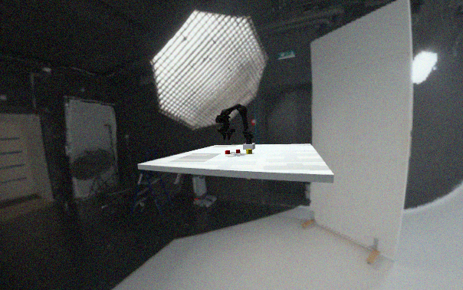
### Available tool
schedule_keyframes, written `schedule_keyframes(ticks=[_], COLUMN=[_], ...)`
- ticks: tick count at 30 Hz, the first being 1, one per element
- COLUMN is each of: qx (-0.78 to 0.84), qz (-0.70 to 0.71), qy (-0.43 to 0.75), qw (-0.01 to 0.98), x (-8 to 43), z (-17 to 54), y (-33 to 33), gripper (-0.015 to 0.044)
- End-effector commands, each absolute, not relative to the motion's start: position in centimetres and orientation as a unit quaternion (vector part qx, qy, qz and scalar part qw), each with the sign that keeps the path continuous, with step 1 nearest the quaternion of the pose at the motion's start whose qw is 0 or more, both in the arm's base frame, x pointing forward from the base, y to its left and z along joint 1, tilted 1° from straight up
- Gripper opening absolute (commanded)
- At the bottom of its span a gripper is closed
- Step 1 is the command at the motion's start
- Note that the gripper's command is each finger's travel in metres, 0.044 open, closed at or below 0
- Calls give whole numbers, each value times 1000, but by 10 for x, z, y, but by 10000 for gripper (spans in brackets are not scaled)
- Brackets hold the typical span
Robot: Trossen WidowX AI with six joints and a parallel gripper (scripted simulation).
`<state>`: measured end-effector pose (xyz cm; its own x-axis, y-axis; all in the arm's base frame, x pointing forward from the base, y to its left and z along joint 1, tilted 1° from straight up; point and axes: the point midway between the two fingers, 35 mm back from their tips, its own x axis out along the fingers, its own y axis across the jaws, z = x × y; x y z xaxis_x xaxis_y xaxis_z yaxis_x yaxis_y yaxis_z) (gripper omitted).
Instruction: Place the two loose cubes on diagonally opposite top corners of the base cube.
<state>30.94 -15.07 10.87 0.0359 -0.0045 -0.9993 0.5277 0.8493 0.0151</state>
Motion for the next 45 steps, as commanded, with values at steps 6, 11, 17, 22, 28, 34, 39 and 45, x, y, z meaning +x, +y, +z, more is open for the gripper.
schedule_keyframes(ticks=[6, 11, 17, 22, 28, 34, 39, 45], qx=[202, 202, 202, 202, 202, 202, 202, 202], qz=[-192, -192, -192, -192, -192, -192, -192, -192], qy=[670, 670, 670, 670, 670, 670, 670, 670], qw=[688, 688, 688, 688, 688, 688, 688, 688], x=[314, 314, 314, 314, 314, 315, 315, 315], z=[50, 45, 33, 30, 29, 19, 11, 1], y=[-148, -148, -148, -148, -148, -148, -148, -148], gripper=[265, 265, 265, 265, 265, 265, 265, 265])
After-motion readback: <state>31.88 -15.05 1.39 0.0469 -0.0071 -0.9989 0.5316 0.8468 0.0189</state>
